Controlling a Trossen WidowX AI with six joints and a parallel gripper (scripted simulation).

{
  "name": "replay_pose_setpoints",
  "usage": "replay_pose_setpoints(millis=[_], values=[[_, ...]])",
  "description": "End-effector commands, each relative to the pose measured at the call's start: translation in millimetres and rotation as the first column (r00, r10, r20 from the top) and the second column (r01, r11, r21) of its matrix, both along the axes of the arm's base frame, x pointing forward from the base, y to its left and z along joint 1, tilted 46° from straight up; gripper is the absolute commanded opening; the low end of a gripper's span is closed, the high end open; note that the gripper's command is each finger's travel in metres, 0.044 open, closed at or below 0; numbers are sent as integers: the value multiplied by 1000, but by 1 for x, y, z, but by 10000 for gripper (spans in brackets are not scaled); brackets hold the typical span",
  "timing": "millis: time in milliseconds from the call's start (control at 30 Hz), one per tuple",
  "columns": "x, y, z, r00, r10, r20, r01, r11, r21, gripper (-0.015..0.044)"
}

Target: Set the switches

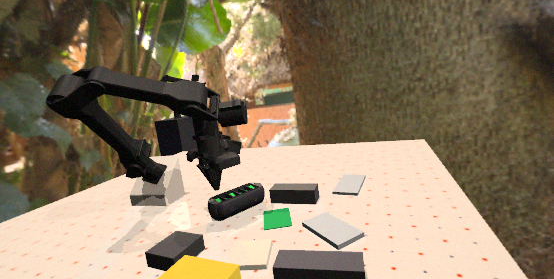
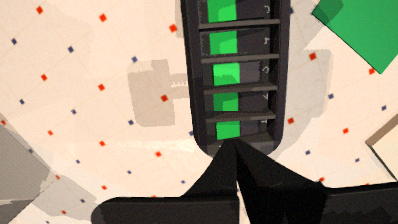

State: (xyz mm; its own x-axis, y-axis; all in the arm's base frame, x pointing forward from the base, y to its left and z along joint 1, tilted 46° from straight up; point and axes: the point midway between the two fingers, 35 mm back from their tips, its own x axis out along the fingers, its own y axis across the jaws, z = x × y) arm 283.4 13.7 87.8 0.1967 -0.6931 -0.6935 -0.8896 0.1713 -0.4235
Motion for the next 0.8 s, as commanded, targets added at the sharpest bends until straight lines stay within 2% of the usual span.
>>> replay_pose_setpoints(millis=[0,767], values=[[0,-6,-6,1000,0,-7,0,1000,-3,0],[4,-22,-20,1000,0,-6,0,1000,-5,0]])
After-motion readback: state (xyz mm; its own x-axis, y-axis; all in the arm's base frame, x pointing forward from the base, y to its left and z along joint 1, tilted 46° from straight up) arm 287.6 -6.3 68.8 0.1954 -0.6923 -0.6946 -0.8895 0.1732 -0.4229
